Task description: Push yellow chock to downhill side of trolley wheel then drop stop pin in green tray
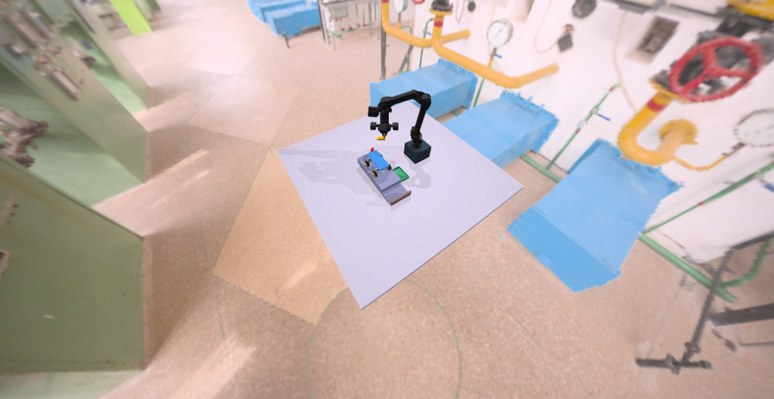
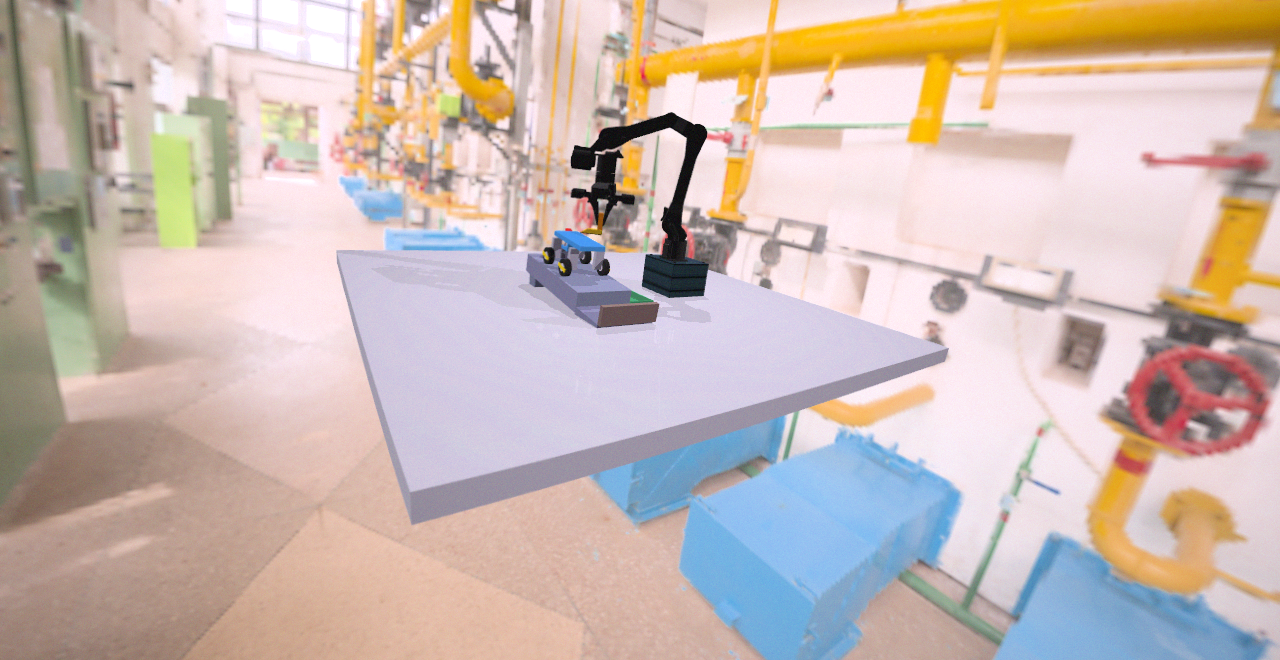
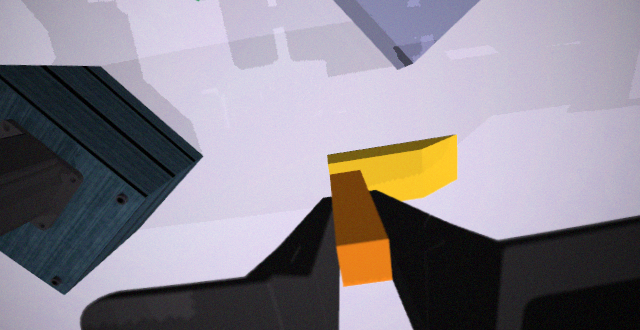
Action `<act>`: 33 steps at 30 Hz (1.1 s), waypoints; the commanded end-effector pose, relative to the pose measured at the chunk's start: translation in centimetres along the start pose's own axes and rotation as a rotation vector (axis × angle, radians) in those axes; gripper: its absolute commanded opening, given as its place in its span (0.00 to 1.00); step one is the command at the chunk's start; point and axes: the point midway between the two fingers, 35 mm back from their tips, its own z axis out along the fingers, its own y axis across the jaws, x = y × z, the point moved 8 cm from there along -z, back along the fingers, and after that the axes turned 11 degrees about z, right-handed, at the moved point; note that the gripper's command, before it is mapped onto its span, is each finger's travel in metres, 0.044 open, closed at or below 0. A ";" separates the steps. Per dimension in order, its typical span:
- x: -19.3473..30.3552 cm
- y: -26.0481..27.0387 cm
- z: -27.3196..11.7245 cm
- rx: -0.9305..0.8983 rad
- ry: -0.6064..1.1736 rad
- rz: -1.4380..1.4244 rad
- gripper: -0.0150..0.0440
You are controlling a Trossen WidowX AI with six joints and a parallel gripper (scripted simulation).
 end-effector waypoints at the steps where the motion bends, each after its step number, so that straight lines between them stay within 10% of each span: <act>1: 0.0 0.0 0.0 -0.002 -0.001 0.151 0.25; 33: -0.3 0.1 0.0 -0.004 0.002 0.911 0.25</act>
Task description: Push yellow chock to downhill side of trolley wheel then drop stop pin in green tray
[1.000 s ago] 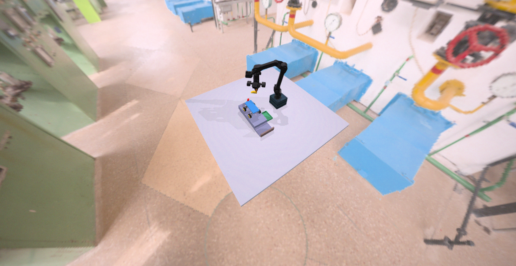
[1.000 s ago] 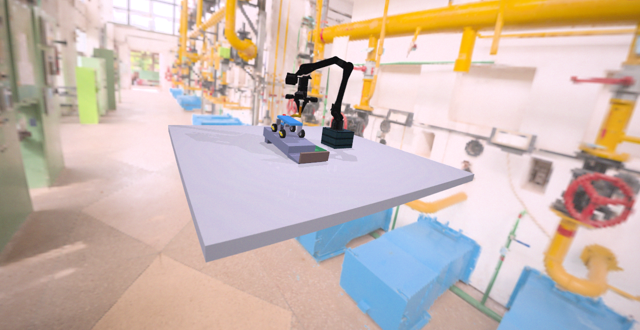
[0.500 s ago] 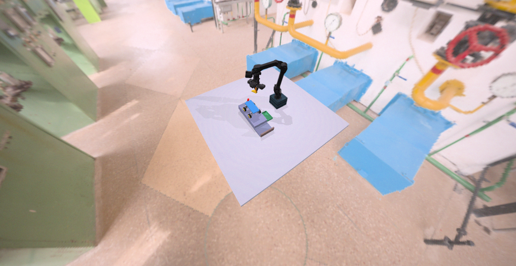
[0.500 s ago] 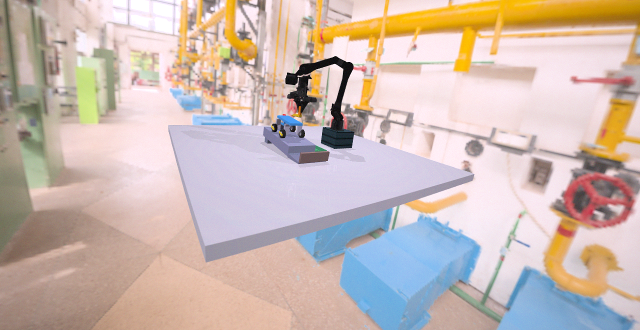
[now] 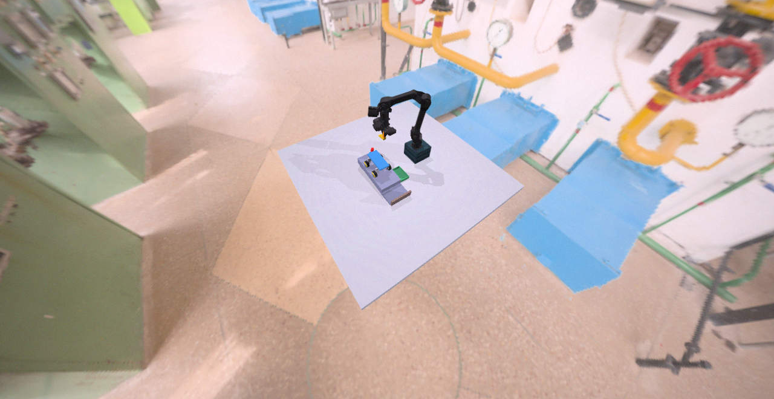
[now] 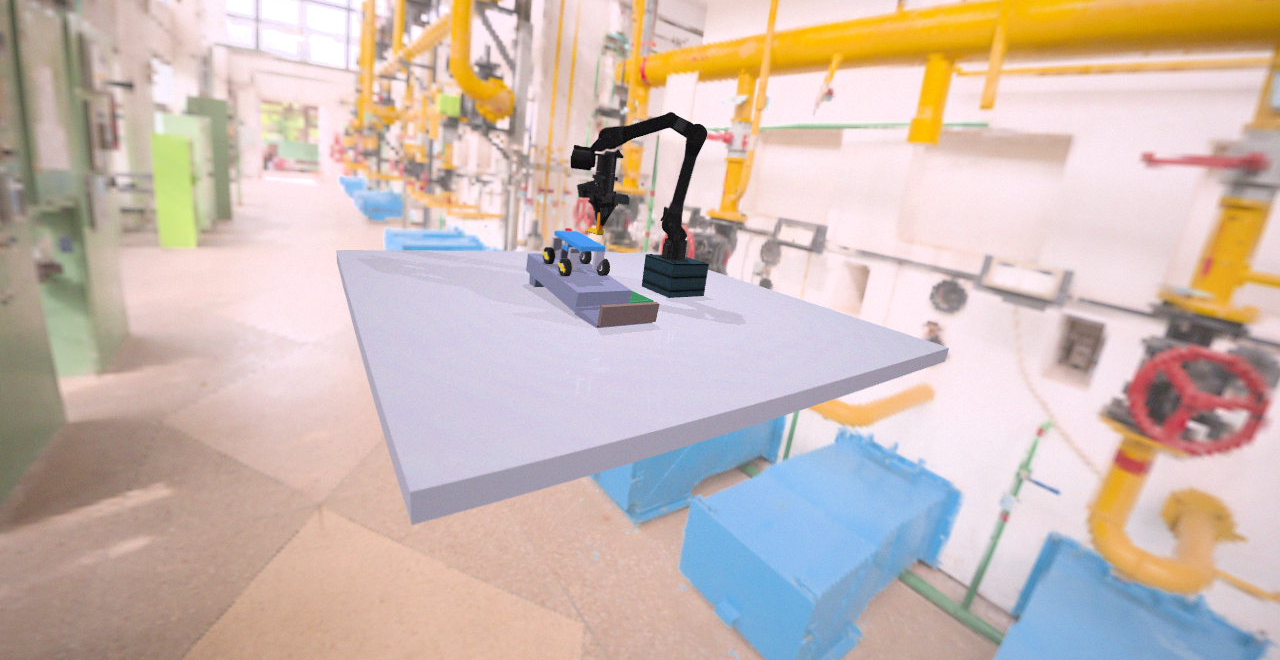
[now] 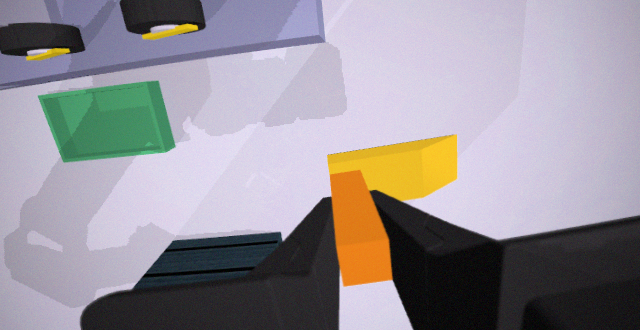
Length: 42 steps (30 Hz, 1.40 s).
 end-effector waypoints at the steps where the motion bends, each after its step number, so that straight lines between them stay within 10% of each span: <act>1: -0.1 0.5 0.1 -0.002 0.003 0.022 0.25; 42: -1.8 15.0 0.8 -0.017 0.001 0.060 0.25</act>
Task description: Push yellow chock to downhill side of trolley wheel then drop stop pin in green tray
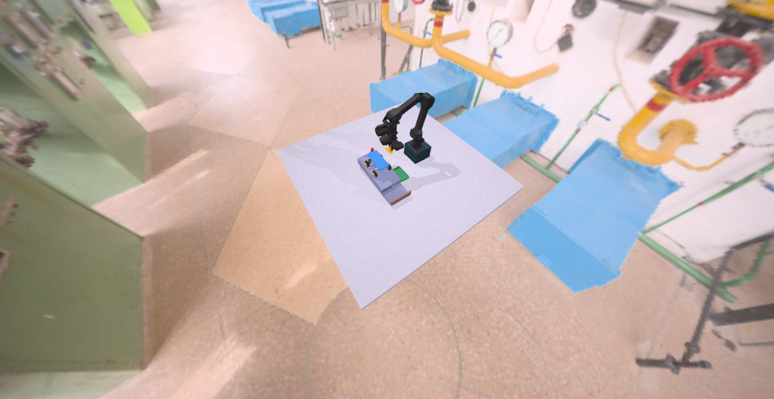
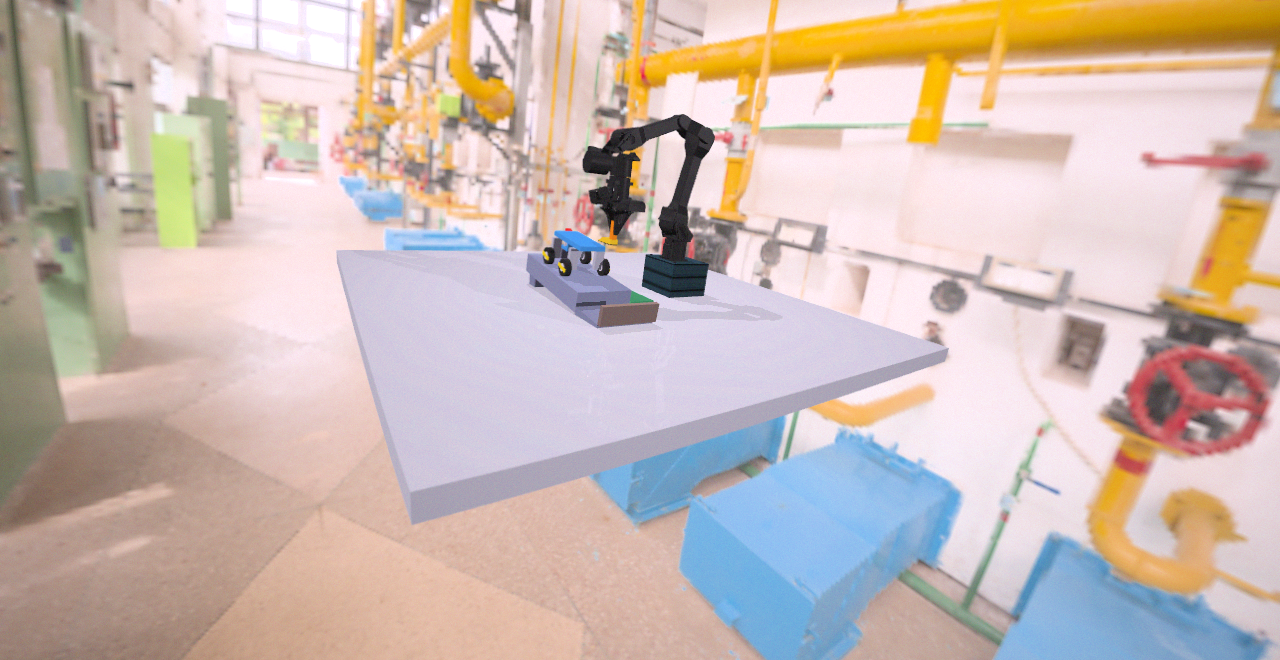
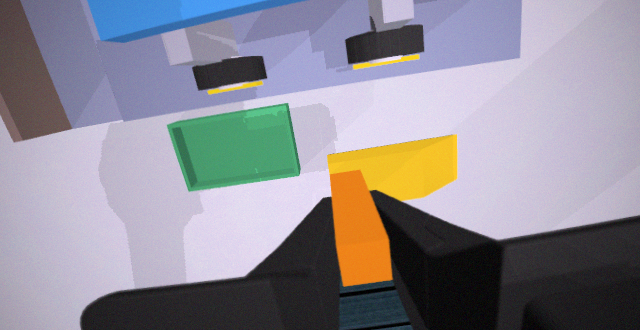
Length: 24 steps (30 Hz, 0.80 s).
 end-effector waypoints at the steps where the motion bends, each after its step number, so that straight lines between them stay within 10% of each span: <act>1: 0.0 1.6 0.1 -0.005 0.003 0.003 0.25; 24: 0.1 9.7 0.4 -0.013 0.004 0.003 0.25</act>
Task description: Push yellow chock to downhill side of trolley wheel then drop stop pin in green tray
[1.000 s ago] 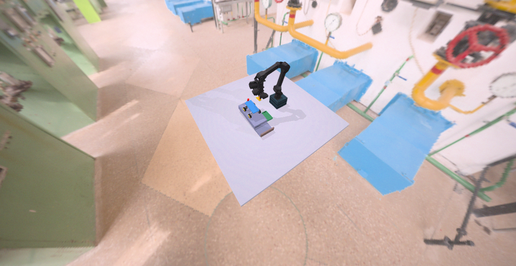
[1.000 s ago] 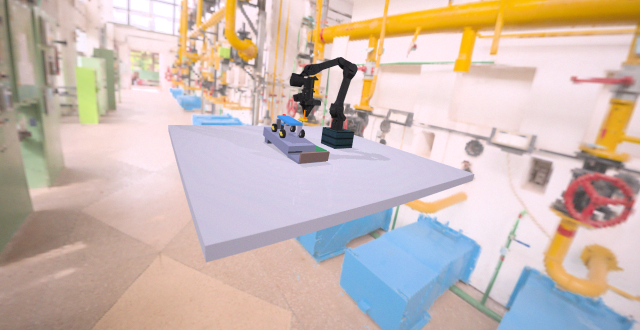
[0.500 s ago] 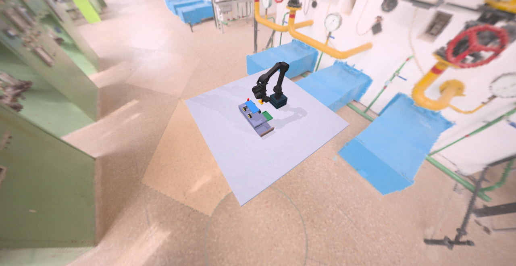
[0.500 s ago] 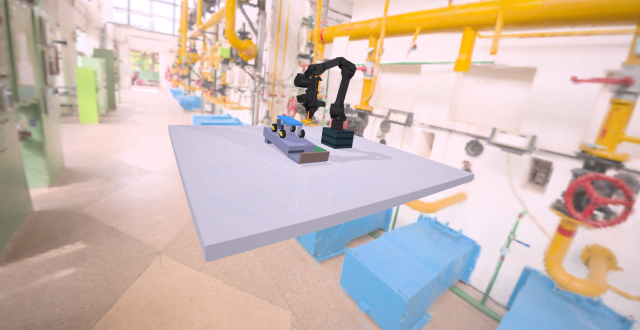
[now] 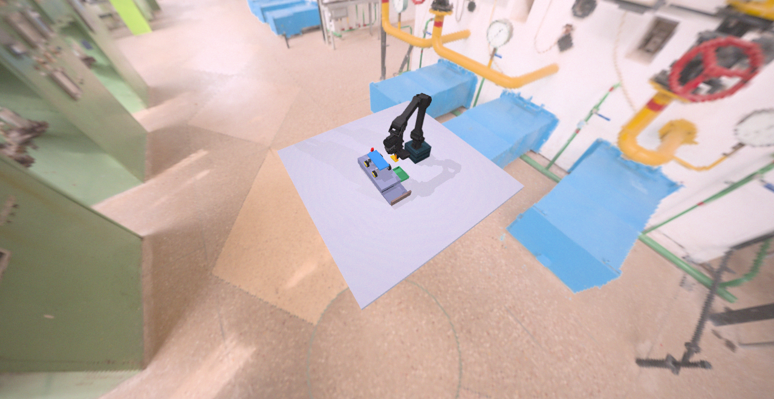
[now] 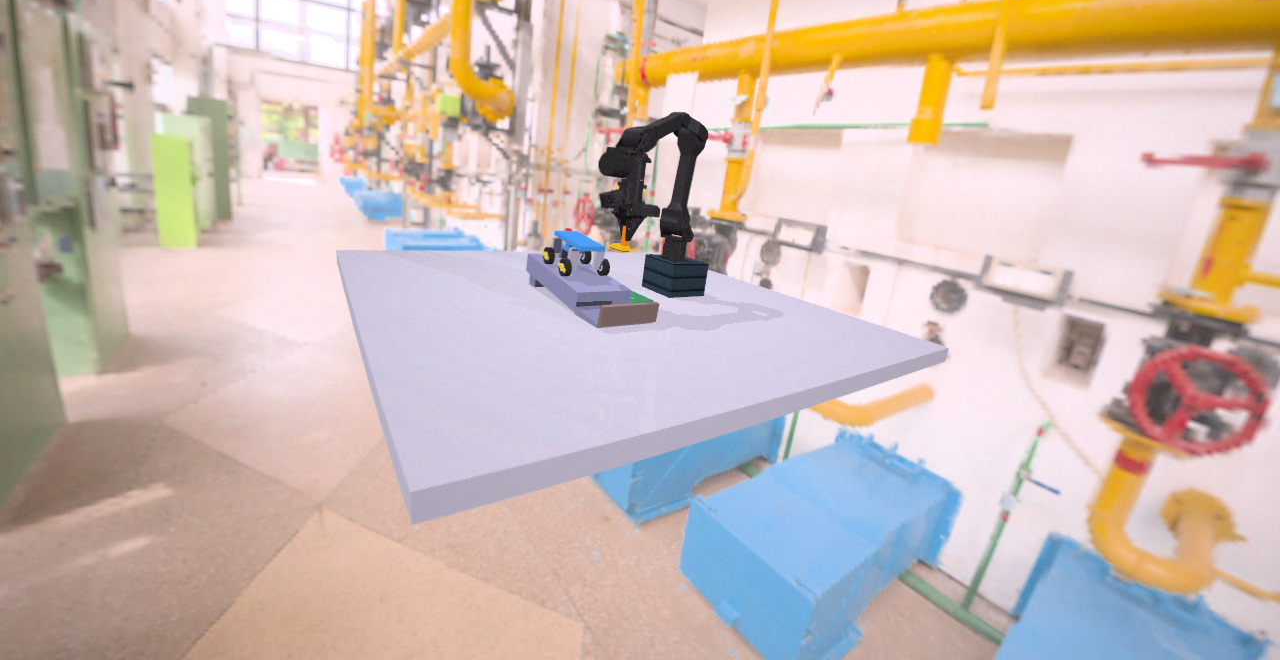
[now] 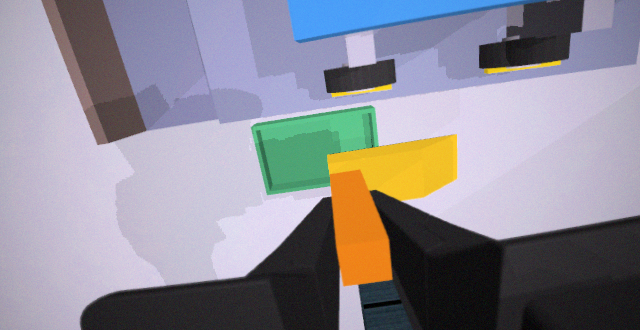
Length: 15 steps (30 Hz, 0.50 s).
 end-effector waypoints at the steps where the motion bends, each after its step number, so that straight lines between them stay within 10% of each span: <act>1: -0.1 1.8 0.2 -0.003 0.006 0.003 0.25; 15: 0.0 7.0 0.6 -0.008 0.006 0.003 0.25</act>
